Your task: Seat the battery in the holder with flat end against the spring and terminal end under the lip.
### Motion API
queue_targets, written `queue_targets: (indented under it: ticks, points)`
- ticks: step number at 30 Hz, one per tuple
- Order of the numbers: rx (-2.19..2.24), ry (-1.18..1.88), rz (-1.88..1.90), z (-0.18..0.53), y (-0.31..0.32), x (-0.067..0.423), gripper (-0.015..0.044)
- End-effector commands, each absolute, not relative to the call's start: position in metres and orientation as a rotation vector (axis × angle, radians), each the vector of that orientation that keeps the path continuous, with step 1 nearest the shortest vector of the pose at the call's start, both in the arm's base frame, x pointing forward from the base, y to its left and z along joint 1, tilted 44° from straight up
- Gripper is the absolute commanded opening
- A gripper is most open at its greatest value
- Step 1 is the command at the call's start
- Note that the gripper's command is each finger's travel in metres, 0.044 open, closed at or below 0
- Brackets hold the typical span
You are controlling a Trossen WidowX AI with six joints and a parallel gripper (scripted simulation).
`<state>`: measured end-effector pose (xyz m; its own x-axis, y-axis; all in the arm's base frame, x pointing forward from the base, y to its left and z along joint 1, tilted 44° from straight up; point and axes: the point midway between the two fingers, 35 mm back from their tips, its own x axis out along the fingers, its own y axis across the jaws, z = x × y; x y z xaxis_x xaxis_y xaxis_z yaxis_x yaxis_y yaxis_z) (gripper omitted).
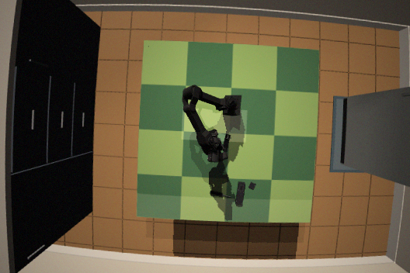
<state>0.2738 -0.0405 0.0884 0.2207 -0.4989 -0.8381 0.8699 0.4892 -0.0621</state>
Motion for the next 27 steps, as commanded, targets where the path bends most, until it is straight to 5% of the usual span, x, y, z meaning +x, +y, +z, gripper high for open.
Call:
queue_targets:
  ticks: [1,27]
  points:
    - [0.331,0.920,-1.341,0.085,-0.056,0.246,0.0000]
    - [0.328,0.917,-1.342,0.028,-0.112,0.241,0.0000]
